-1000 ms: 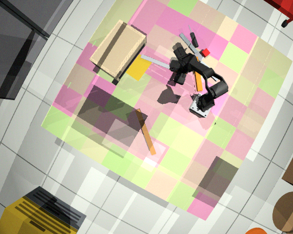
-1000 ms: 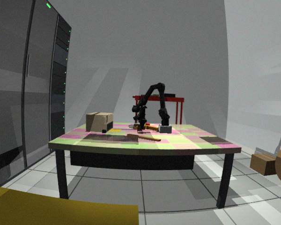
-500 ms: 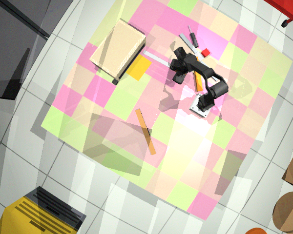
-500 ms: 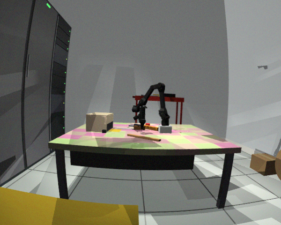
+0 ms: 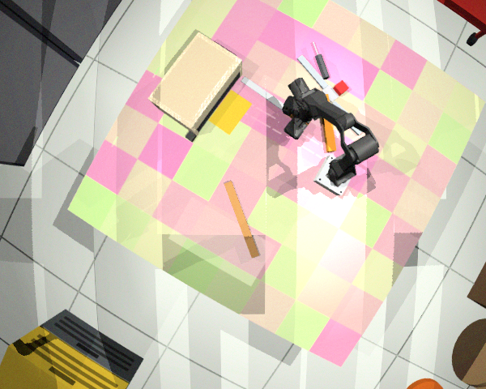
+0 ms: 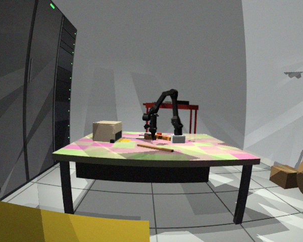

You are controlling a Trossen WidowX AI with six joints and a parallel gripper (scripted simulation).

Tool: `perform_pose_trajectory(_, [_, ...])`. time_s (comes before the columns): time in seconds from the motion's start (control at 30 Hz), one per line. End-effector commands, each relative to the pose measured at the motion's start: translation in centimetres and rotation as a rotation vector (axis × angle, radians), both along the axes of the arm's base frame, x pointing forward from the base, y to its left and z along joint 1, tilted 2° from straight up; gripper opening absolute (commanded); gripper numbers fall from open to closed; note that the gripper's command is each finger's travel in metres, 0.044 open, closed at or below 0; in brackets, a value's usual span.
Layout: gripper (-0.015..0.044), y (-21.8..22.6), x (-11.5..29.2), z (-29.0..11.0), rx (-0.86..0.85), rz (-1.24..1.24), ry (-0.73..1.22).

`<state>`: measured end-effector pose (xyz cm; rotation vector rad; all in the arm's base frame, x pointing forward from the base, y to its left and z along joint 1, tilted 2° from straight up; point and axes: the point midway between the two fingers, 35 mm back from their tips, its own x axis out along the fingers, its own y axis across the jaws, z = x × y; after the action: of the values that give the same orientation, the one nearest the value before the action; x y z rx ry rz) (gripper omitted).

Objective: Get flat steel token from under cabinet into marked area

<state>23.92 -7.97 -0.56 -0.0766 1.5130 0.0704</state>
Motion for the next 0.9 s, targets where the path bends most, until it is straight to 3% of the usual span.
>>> perform_pose_trajectory(0.0, [0.0, -0.04, 0.03, 0.05, 0.001, -0.042, -0.002])
perform_pose_trajectory(0.87, [0.0, -0.06, 0.01, 0.06, 0.013, -0.249, -0.003])
